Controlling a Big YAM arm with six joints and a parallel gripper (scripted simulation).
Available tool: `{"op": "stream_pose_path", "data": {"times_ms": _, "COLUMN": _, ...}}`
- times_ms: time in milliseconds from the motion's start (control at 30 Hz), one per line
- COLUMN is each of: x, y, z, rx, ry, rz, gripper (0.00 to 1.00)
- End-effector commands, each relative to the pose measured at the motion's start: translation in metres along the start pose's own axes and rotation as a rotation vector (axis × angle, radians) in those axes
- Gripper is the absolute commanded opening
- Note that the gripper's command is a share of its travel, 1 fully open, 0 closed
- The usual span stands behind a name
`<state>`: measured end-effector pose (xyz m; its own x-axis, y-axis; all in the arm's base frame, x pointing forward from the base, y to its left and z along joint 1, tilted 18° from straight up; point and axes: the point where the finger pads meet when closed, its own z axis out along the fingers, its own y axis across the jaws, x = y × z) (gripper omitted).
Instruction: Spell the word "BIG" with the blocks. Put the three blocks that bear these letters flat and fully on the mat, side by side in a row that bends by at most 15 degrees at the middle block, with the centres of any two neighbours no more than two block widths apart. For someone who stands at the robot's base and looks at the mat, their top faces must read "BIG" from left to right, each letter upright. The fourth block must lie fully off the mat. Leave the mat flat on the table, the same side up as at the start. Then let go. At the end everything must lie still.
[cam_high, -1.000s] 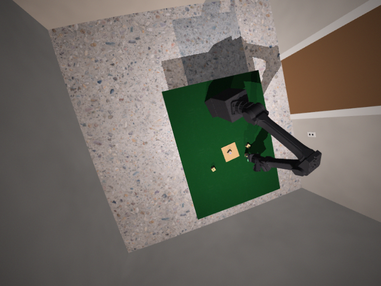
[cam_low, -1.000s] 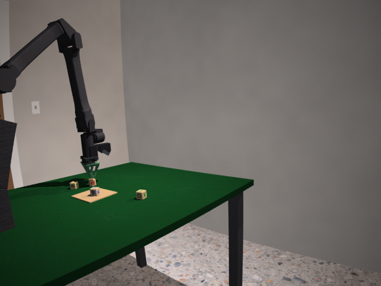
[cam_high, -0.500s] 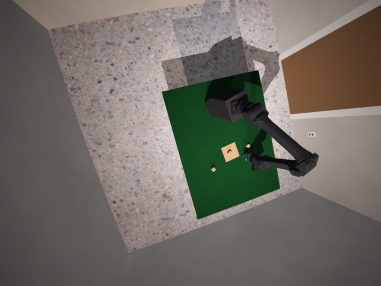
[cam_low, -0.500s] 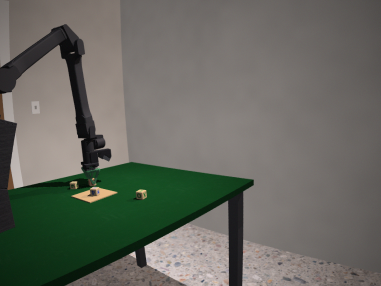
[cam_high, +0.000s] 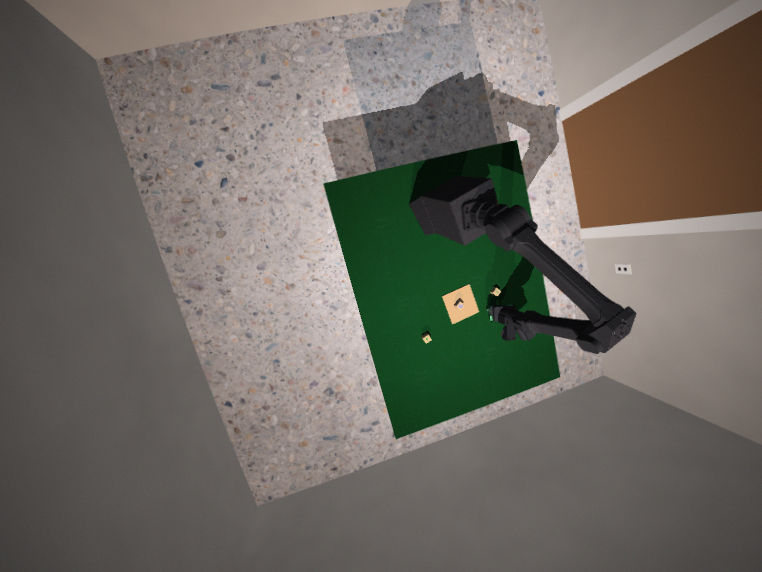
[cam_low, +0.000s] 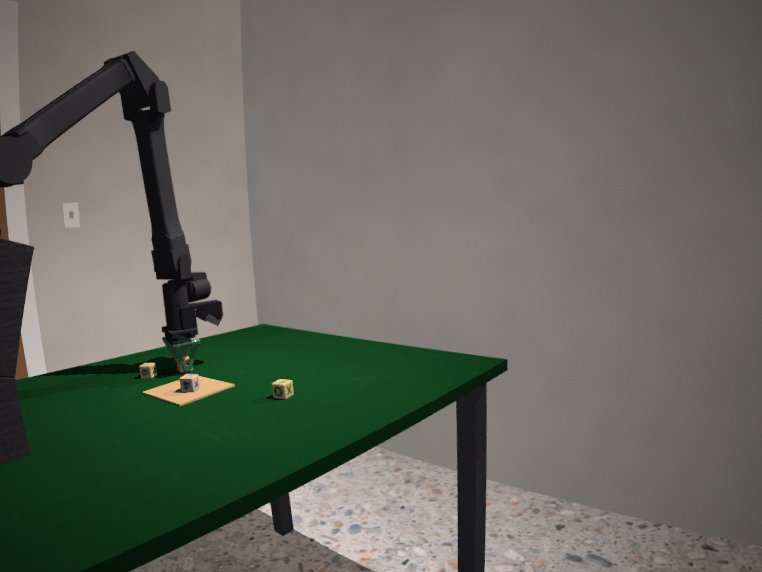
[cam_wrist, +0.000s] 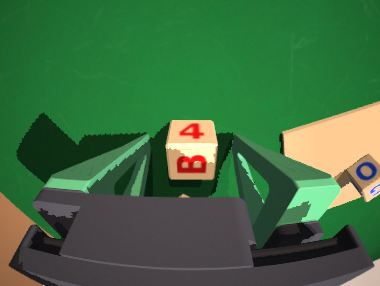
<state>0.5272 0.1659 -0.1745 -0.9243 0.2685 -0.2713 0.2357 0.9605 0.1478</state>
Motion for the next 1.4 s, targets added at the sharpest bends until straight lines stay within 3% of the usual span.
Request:
{"op": "stream_pose_path", "data": {"times_ms": 0, "x": -0.0086, "y": -0.0025, "z": 0.0058, "rx": 0.0, "ry": -0.013, "rz": 0.004, "gripper": 0.65}}
{"op": "stream_pose_path", "data": {"times_ms": 200, "x": -0.0086, "y": -0.0025, "z": 0.0058, "rx": 0.0, "ry": -0.013, "rz": 0.004, "gripper": 0.65}}
{"op": "stream_pose_path", "data": {"times_ms": 233, "x": -0.0086, "y": -0.0025, "z": 0.0058, "rx": 0.0, "ry": -0.013, "rz": 0.004, "gripper": 0.46}}
{"op": "stream_pose_path", "data": {"times_ms": 767, "x": -0.0086, "y": -0.0025, "z": 0.0058, "rx": 0.0, "ry": -0.013, "rz": 0.004, "gripper": 0.46}}
{"op": "stream_pose_path", "data": {"times_ms": 800, "x": -0.0086, "y": -0.0025, "z": 0.0058, "rx": 0.0, "ry": -0.013, "rz": 0.004, "gripper": 0.27}}
{"op": "stream_pose_path", "data": {"times_ms": 1367, "x": -0.0086, "y": -0.0025, "z": 0.0058, "rx": 0.0, "ry": -0.013, "rz": 0.004, "gripper": 0.27}}
